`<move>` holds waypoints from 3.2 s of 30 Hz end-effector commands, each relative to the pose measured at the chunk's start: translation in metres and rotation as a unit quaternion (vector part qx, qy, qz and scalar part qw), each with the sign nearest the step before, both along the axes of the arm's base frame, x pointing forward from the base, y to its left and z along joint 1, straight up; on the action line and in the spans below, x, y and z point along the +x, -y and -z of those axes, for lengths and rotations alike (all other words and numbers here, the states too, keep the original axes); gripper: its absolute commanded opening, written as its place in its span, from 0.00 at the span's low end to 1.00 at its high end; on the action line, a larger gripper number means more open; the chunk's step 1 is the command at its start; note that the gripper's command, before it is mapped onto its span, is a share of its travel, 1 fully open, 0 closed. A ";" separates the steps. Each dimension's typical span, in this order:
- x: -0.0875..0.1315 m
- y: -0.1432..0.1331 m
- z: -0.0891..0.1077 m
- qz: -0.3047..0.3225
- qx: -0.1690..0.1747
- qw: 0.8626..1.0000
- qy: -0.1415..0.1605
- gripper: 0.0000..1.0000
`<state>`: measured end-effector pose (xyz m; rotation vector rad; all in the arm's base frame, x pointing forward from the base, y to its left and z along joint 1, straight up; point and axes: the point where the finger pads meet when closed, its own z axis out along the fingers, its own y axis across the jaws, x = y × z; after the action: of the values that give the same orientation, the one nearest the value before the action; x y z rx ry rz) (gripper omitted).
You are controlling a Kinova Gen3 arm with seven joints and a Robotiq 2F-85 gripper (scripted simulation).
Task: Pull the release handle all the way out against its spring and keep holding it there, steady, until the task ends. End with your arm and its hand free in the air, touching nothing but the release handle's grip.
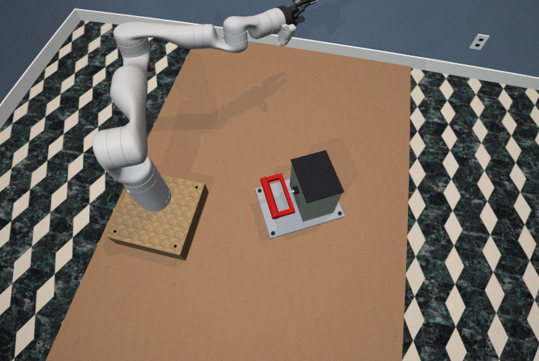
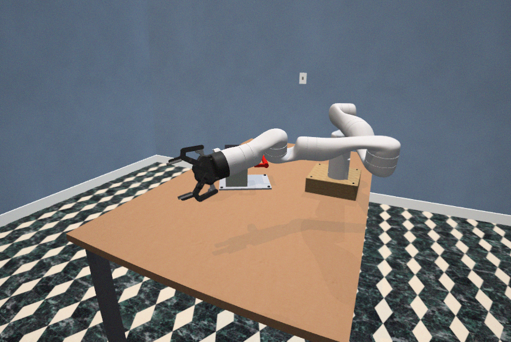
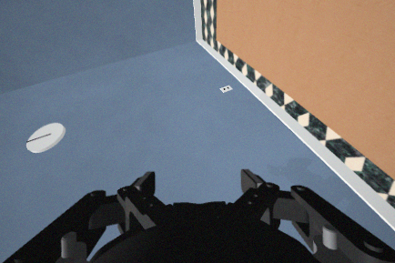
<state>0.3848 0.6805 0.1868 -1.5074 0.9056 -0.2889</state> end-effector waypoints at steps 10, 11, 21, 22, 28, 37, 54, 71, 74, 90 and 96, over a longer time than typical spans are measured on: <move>0.000 0.000 -0.002 0.000 0.001 1.000 0.000 1.00; 0.000 0.000 -0.002 0.000 0.001 1.000 0.000 1.00; 0.000 0.000 -0.002 0.000 0.001 1.000 0.000 1.00; 0.000 0.000 -0.002 0.000 0.001 1.000 0.000 1.00; 0.003 0.002 -0.003 0.004 0.004 1.000 -0.001 1.00; 0.013 0.007 -0.008 0.014 0.012 1.000 -0.006 1.00; 0.067 0.044 -0.033 0.077 0.061 0.995 -0.032 1.00; 0.165 0.139 -0.079 0.202 0.166 0.962 -0.078 1.00; 0.188 0.167 -0.089 0.234 0.193 0.949 -0.089 1.00; 0.283 0.345 -0.134 0.395 0.349 0.839 -0.134 1.00; 0.283 0.345 -0.134 0.395 0.349 0.839 -0.134 1.00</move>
<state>0.6643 0.3395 0.3161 -0.4510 1.6316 -0.2947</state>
